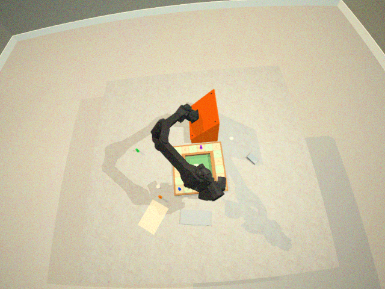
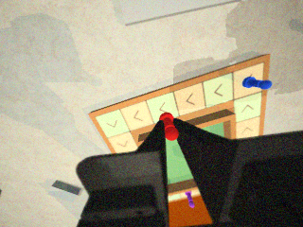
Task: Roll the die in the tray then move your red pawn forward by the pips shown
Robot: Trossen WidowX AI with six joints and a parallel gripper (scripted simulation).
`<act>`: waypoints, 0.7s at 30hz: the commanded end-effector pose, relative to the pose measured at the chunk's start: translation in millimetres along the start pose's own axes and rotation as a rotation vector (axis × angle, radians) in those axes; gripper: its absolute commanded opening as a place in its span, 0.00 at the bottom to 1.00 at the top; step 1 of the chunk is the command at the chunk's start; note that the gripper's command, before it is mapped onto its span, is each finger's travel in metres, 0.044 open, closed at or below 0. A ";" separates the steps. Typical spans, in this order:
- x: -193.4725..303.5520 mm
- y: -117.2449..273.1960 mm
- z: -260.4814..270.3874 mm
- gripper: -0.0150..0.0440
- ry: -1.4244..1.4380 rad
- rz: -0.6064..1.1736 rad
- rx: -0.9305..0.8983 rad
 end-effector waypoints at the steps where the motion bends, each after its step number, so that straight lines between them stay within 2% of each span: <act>1: -0.1 15.6 0.6 0.25 -0.003 0.007 -0.002; 11: 4.4 63.8 -2.7 0.25 -0.003 0.008 0.001; 21: 23.1 54.6 18.6 0.25 -0.002 0.008 -0.002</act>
Point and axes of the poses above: the point midway between the two fingers, 35 mm back from their tips, its own y axis back along the fingers, its own z axis across the jaws, x = y × z, the point moved 5 cm from there along y, back along the fingers, and after that the axes turned 7 degrees about y, right-handed, at the moved point
